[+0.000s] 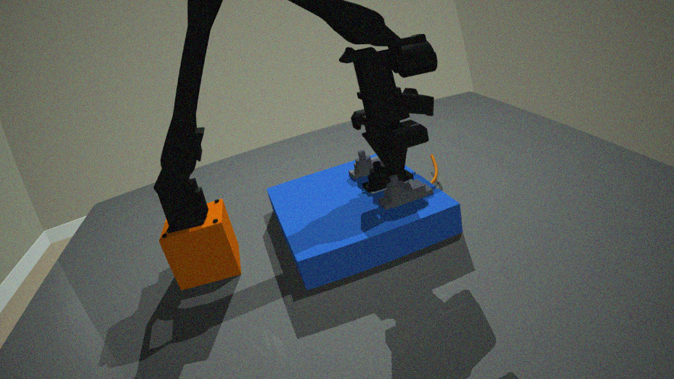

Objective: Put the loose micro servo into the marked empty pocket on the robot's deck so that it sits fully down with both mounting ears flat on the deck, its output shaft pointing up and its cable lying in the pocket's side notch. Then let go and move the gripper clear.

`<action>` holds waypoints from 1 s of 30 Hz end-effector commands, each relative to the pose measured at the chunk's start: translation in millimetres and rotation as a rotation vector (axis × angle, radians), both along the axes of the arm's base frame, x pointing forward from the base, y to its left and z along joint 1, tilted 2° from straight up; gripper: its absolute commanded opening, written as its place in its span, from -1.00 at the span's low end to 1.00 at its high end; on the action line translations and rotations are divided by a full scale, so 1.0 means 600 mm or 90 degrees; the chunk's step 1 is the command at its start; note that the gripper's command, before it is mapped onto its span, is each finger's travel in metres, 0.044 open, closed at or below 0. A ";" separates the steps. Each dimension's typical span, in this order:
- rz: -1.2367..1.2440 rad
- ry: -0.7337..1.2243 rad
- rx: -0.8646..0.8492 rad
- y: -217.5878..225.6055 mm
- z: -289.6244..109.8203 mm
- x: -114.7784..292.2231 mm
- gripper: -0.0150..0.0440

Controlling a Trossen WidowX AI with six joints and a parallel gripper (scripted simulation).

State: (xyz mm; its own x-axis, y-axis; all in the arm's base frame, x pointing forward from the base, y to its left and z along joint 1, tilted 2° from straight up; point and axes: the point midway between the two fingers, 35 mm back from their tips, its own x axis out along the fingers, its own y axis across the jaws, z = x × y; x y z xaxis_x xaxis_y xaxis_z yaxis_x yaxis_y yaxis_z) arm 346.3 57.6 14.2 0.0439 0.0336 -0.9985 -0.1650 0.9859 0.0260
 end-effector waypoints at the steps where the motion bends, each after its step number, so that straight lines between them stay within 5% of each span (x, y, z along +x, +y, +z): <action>1: -0.001 0.002 0.001 0.000 0.000 0.000 0.04; 13: -0.001 0.002 0.001 -0.005 0.058 -0.011 0.14; 23: -0.002 0.006 0.000 -0.027 0.135 -0.140 1.00; 30: -0.001 0.008 0.000 -0.035 0.152 -0.189 1.00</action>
State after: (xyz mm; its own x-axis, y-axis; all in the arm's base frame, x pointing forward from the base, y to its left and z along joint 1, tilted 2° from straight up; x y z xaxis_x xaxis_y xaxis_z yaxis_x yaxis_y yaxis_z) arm 240.9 37.6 106.6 0.0431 0.0328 -0.9985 -0.1594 0.9869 0.0255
